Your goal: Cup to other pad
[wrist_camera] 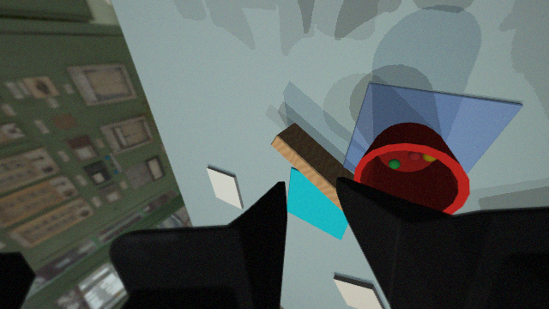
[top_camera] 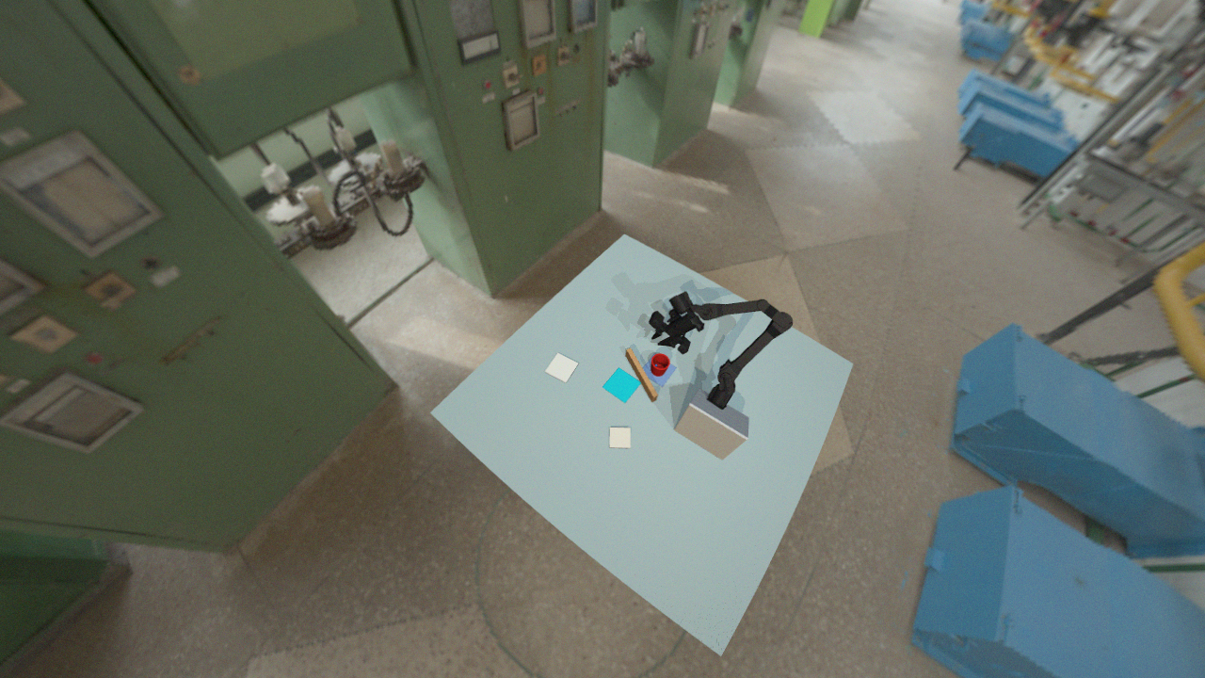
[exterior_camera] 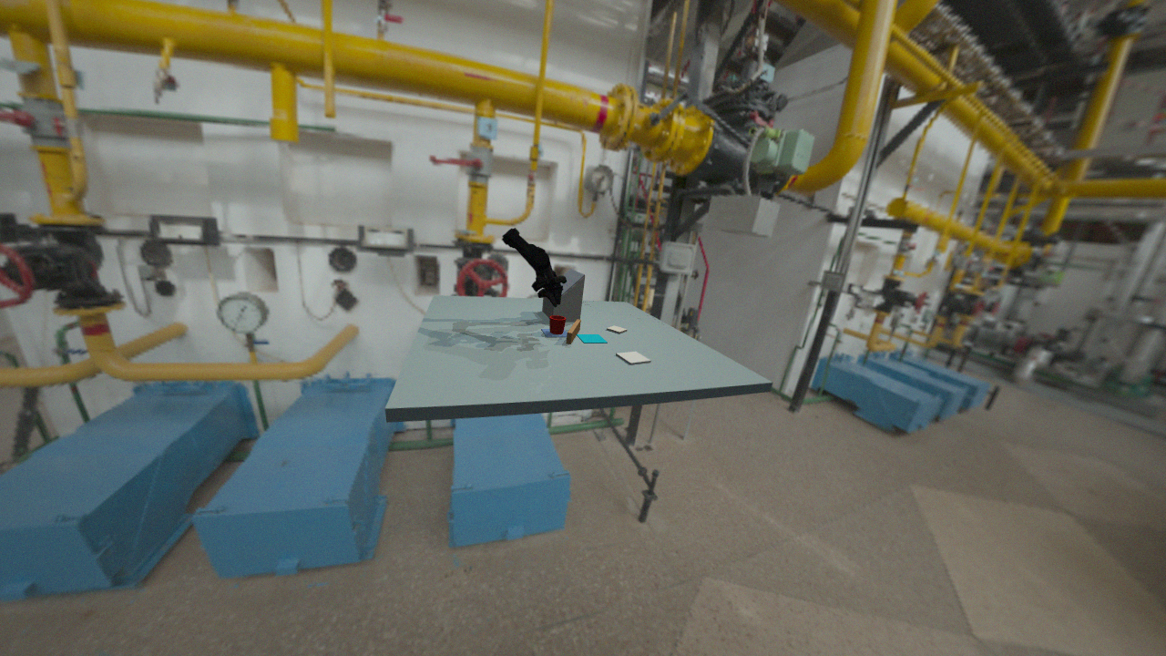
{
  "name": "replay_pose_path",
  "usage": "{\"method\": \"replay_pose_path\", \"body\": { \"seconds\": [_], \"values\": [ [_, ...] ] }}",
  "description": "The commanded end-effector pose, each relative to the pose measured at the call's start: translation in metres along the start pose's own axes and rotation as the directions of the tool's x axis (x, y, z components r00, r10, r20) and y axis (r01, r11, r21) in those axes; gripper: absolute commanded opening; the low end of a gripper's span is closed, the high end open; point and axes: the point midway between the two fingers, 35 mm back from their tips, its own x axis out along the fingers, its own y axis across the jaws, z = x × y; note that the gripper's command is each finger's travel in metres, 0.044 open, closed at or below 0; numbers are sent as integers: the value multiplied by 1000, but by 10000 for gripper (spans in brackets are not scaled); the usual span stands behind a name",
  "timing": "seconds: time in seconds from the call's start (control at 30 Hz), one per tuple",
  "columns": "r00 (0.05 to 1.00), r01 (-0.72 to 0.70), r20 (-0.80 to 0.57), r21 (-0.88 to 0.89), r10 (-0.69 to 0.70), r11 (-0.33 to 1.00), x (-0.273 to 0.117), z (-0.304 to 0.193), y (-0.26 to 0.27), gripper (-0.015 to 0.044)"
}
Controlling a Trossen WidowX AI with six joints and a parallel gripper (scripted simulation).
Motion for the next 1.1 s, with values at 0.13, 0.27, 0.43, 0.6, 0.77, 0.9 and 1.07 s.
{"method": "replay_pose_path", "body": {
  "seconds": [0.13,0.27,0.43,0.6,0.77,0.9,1.07],
  "values": [
    [834,483,152,264,-531,835,5,-44,-75,148],
    [834,483,152,264,-531,835,5,-44,-75,148],
    [834,483,152,264,-531,835,5,-44,-74,148],
    [834,483,152,264,-530,835,8,-44,-75,148],
    [834,483,150,264,-530,835,15,-43,-78,148],
    [835,483,150,264,-530,835,21,-42,-81,148],
    [835,483,149,264,-530,835,28,-41,-85,148]
  ]
}}
